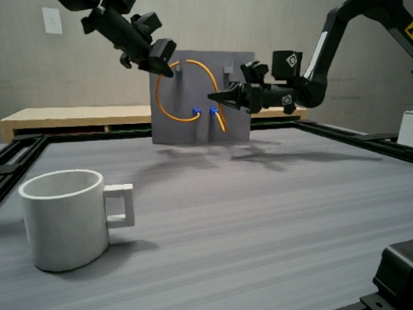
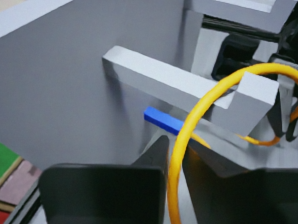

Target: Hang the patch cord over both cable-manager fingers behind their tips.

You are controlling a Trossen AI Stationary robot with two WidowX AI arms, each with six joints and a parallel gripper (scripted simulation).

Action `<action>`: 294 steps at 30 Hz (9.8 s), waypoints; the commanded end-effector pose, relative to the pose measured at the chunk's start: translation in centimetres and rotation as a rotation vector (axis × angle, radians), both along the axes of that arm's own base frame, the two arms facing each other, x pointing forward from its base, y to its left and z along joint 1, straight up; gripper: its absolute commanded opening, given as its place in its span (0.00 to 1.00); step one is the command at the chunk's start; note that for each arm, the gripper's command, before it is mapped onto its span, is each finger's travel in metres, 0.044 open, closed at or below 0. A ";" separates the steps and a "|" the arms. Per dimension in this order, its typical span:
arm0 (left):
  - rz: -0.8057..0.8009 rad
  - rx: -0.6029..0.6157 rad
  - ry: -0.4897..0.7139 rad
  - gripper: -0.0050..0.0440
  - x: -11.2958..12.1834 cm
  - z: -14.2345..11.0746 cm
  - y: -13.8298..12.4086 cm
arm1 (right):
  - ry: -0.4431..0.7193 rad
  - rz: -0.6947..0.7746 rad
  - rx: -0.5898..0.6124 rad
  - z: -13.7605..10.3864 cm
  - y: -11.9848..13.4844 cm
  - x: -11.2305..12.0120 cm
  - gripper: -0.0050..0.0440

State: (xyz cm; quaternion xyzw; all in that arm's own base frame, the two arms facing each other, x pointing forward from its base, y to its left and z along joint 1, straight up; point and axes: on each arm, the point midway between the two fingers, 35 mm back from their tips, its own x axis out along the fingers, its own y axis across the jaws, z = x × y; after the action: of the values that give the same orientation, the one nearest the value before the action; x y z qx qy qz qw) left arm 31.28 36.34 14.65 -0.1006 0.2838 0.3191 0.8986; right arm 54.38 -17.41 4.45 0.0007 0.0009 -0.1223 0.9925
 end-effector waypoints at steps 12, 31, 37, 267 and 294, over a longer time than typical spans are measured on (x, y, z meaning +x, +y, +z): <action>-0.001 0.025 -0.019 0.18 0.1 1.3 0.1 | -0.034 -0.001 -0.013 1.8 -0.1 0.2 0.15; -0.001 0.025 -0.019 0.18 0.1 1.3 0.1 | -0.034 -0.001 -0.013 1.8 -0.1 0.3 0.15; -0.001 0.025 -0.019 0.18 0.1 1.3 0.1 | -0.034 -0.001 -0.012 1.8 -0.1 0.3 0.15; -0.001 0.025 -0.019 0.18 0.1 1.3 0.1 | 0.014 -0.044 0.080 2.3 0.1 2.5 0.15; -0.001 0.025 -0.019 0.18 0.1 1.3 0.1 | 0.037 -0.058 0.106 2.0 0.0 2.8 0.15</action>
State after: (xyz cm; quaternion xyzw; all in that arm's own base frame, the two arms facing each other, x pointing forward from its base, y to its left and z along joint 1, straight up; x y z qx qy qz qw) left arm 31.28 36.33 14.62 -0.1008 0.2840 0.3190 0.8986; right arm 56.52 -17.24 3.28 0.0537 0.0544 -0.1510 0.9856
